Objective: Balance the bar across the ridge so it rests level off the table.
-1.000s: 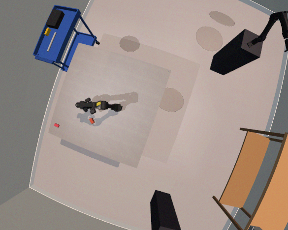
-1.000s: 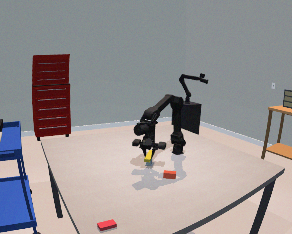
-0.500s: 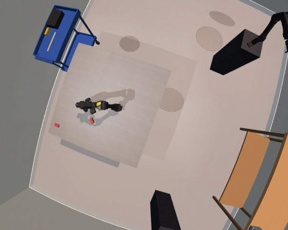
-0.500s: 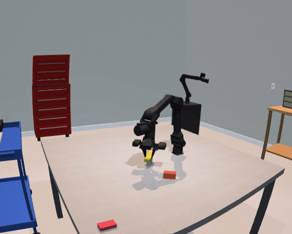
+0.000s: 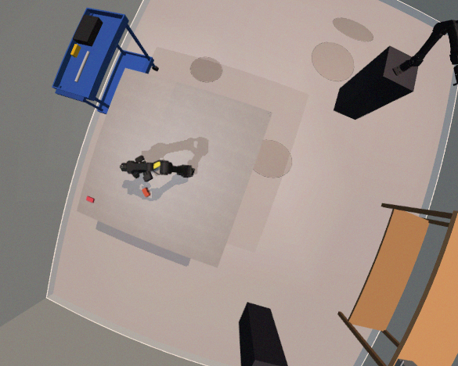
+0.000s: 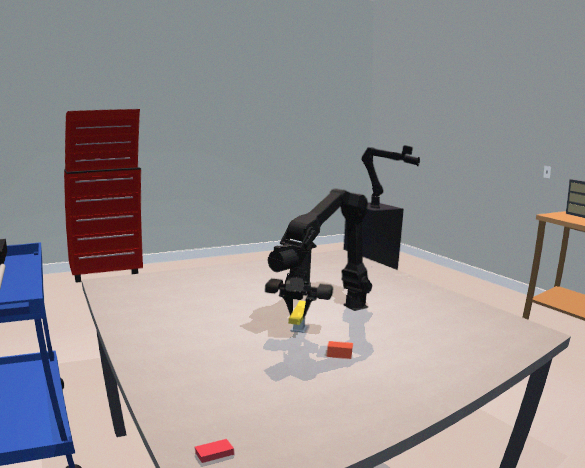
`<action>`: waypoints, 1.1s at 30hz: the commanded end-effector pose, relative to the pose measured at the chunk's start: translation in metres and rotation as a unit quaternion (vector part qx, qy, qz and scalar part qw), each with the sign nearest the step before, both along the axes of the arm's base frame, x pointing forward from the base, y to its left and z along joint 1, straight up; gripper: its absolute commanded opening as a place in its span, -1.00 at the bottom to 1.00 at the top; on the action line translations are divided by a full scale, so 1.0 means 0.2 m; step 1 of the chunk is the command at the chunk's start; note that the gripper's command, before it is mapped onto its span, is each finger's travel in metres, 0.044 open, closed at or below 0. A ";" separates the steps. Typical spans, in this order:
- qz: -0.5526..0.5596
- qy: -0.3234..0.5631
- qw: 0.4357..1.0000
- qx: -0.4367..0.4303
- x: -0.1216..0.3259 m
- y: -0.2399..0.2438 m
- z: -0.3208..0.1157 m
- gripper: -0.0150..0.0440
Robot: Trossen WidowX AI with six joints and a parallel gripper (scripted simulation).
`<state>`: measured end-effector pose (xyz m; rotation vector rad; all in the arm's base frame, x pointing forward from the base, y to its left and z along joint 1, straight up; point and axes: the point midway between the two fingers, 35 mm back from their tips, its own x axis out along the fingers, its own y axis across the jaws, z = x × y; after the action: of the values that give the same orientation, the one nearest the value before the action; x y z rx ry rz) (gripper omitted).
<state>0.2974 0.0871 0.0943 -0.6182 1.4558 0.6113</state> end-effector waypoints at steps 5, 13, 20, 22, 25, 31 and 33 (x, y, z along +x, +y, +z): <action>0.000 0.000 1.000 0.000 0.00 0.00 0.00 0.09; 0.000 0.000 1.000 0.000 0.00 0.00 0.00 0.14; 0.000 0.000 1.000 0.000 0.00 0.00 0.00 0.14; 0.000 0.000 1.000 0.000 0.00 0.00 0.00 0.14; 0.000 0.000 1.000 0.000 0.00 0.00 0.00 0.31; 0.000 0.000 1.000 0.000 0.00 0.00 0.00 0.85; 0.000 0.000 1.000 0.000 0.00 0.00 0.00 1.00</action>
<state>0.2973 0.0872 0.0943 -0.6177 1.4559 0.6116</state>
